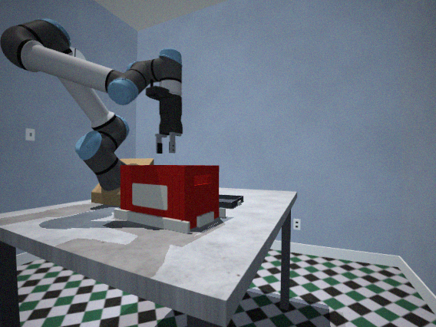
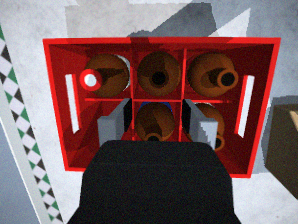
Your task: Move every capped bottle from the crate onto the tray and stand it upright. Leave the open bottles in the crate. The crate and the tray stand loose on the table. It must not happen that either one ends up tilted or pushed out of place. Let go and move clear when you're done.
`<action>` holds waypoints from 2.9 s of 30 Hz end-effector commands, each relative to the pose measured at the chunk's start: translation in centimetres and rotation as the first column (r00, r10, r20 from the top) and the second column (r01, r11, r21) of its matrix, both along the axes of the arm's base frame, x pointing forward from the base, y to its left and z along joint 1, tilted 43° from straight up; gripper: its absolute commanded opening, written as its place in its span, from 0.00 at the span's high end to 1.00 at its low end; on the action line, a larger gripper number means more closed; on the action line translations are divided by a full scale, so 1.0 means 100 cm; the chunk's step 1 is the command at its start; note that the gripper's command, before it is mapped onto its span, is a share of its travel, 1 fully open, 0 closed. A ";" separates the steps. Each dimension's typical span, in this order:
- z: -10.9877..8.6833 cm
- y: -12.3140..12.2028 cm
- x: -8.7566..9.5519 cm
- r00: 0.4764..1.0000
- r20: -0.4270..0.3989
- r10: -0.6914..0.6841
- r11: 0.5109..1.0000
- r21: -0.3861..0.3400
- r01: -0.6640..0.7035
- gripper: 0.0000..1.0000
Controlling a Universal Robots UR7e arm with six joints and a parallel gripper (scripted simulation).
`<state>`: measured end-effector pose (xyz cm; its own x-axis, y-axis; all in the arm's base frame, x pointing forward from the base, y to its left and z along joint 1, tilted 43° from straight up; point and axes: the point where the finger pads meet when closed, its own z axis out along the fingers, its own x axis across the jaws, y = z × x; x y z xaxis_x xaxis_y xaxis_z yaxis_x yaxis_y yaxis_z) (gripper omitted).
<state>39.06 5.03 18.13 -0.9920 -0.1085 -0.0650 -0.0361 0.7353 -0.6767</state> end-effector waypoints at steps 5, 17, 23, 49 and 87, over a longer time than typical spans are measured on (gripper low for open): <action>-0.006 0.008 0.001 1.000 0.000 -0.001 1.000 -0.001 0.001 0.00; -0.033 0.038 0.002 1.000 -0.005 -0.006 1.000 -0.006 0.006 0.00; -0.035 0.039 0.001 1.000 -0.004 -0.005 1.000 -0.005 0.005 0.00; -0.058 0.064 -0.001 1.000 -0.005 -0.006 1.000 -0.006 0.006 0.00; -0.057 0.064 -0.001 1.000 -0.005 -0.006 1.000 -0.006 0.006 0.00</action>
<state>38.93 11.40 12.36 -0.9930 -0.1025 -0.0587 -0.0353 0.7314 -0.6810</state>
